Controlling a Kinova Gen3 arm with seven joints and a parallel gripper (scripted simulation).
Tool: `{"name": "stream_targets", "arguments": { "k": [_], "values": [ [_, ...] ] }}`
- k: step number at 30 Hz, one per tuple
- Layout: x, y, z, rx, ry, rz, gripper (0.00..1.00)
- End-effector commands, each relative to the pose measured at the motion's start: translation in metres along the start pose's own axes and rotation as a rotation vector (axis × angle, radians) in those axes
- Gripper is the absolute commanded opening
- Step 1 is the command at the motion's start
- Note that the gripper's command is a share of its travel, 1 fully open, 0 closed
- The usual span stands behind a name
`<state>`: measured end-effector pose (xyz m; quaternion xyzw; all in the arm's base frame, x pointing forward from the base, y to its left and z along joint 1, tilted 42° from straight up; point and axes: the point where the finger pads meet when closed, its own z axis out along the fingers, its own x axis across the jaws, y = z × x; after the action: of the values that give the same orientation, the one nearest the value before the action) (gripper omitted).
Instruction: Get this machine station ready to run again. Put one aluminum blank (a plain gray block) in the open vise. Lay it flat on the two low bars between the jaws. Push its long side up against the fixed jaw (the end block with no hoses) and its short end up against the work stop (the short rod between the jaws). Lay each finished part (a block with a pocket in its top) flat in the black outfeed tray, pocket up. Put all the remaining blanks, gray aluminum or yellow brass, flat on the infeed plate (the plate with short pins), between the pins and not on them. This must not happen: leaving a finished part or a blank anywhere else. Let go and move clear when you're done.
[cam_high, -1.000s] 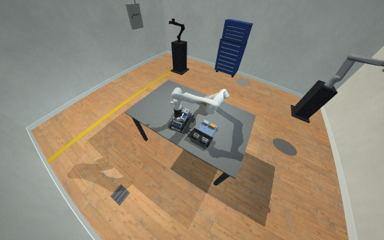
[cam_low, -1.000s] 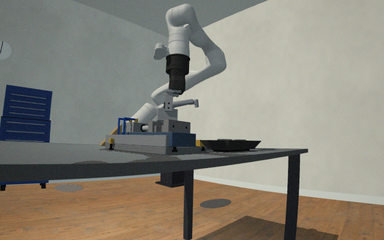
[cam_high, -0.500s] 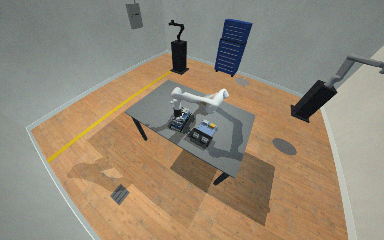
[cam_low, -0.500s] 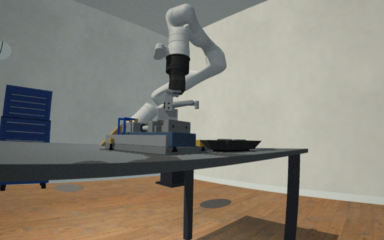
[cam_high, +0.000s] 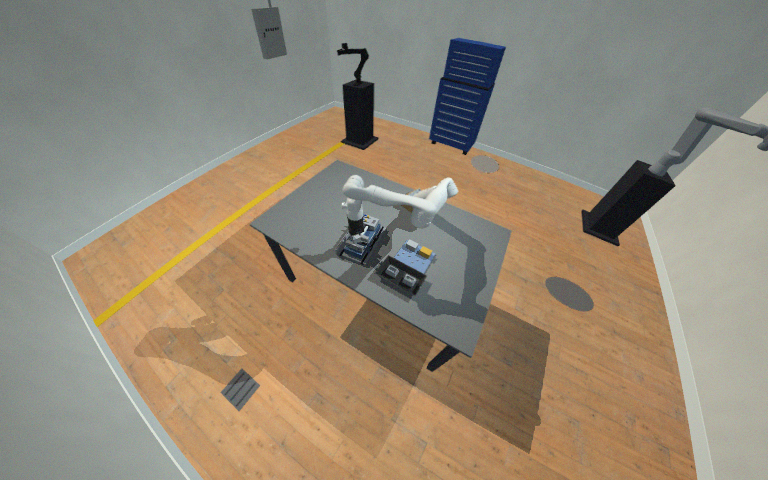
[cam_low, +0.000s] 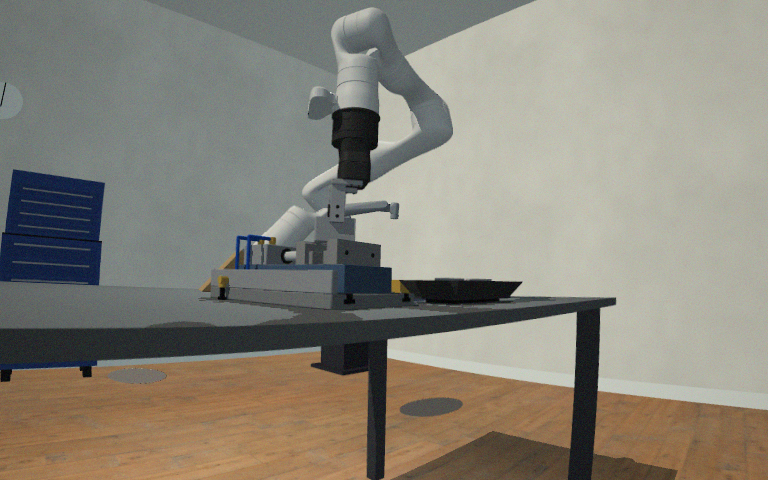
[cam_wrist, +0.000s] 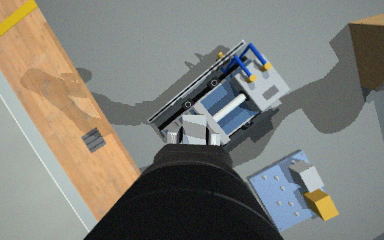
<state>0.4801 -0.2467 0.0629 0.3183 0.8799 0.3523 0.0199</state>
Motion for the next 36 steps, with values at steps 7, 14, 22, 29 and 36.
{"name": "stream_targets", "arguments": {
  "k": [7, 14, 22, 29, 36],
  "values": [
    [-0.002, -0.001, 0.002, 0.000, -0.005, -0.006, 0.00],
    [-0.003, -0.001, 0.000, 0.000, -0.007, -0.006, 0.00],
    [-0.003, -0.001, -0.005, 0.000, -0.008, -0.006, 0.00],
    [-0.003, -0.001, -0.012, 0.000, -0.008, -0.006, 0.00],
    [-0.003, -0.001, -0.019, 0.000, -0.008, -0.006, 0.00]
  ]
}}
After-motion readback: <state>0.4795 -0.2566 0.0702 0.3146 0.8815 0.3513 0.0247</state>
